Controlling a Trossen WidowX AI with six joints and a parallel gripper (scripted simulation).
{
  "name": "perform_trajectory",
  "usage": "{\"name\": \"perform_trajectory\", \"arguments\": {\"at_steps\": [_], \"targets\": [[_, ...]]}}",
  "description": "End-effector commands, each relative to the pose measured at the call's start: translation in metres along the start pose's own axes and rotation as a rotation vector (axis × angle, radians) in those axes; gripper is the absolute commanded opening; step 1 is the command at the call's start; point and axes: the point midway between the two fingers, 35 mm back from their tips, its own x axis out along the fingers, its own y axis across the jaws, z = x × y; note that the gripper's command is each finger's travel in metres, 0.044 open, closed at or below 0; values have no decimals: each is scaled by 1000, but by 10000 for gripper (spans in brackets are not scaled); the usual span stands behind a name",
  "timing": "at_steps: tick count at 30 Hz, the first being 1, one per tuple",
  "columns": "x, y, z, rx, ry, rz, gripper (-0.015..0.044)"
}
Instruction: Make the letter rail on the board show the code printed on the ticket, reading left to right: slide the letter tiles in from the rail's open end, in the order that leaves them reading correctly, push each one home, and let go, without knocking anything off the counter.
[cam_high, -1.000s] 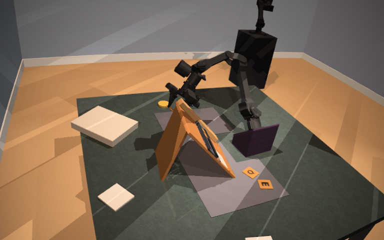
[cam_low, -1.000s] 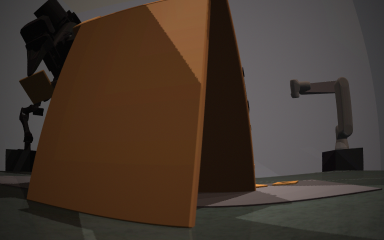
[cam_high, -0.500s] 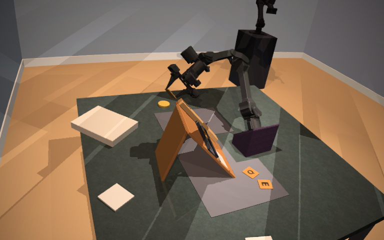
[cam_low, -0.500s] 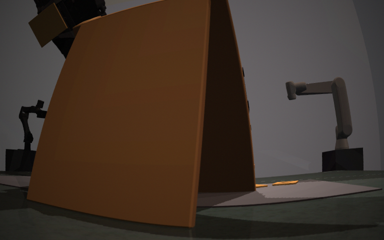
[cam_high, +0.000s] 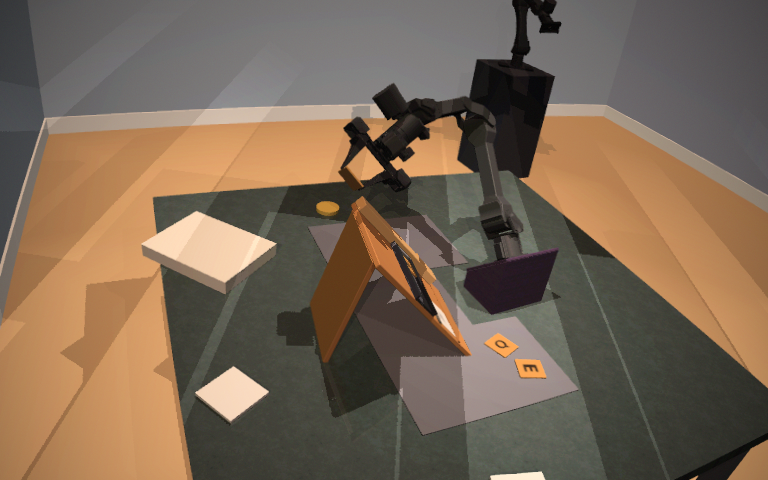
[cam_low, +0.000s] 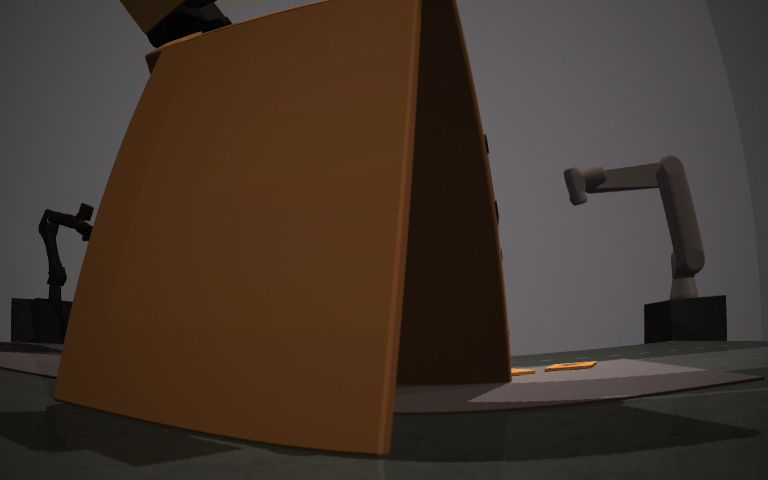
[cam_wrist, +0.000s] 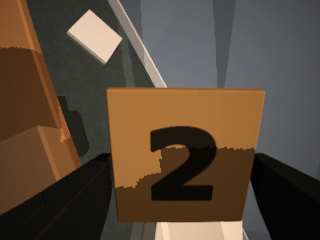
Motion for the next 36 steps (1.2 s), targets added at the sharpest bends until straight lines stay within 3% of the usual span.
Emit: {"name": "perform_trajectory", "arguments": {"at_steps": [1, 10, 36], "targets": [[-4, -3, 15, 82, -20, -16, 0], [-11, 6, 44, 238, -53, 15, 0], [51, 100, 130, 658, 217, 159, 0]]}}
